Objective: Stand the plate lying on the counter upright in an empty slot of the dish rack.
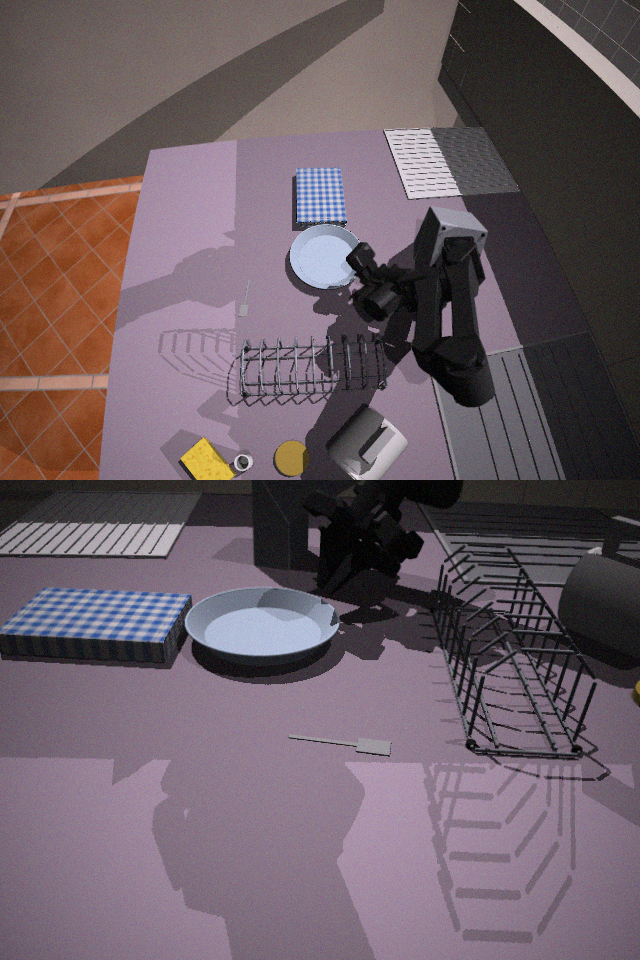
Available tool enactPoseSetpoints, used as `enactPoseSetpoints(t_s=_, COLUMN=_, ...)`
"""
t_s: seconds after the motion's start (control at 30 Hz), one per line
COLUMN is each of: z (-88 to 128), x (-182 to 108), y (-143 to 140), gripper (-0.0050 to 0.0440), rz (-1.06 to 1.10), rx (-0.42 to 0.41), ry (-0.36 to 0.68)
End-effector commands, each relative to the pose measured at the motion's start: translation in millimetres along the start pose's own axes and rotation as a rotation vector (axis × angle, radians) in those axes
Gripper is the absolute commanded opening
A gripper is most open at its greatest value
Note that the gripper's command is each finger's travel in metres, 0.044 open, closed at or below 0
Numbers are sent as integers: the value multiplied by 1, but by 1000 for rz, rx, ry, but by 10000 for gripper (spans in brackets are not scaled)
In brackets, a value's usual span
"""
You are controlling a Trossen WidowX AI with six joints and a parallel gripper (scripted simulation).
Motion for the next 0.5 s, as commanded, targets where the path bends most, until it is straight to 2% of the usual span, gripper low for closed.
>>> enactPoseSetpoints(t_s=0.0, z=-1, x=-2, y=1, gripper=99, rz=-6, rx=-1, ry=5)
enactPoseSetpoints(t_s=0.47, z=-3, x=-2, y=0, gripper=99, rz=-5, rx=-5, ry=-5)
Point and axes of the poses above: the point midway between the two fingers, 35 mm back from their tips, its own z axis back along the fingers, its own y axis across the jaws, x = y × z, the point moved 4 cm from there along z, back along the fingers, and after that the axes turned 9 degrees about z, right-handed, at the moved point
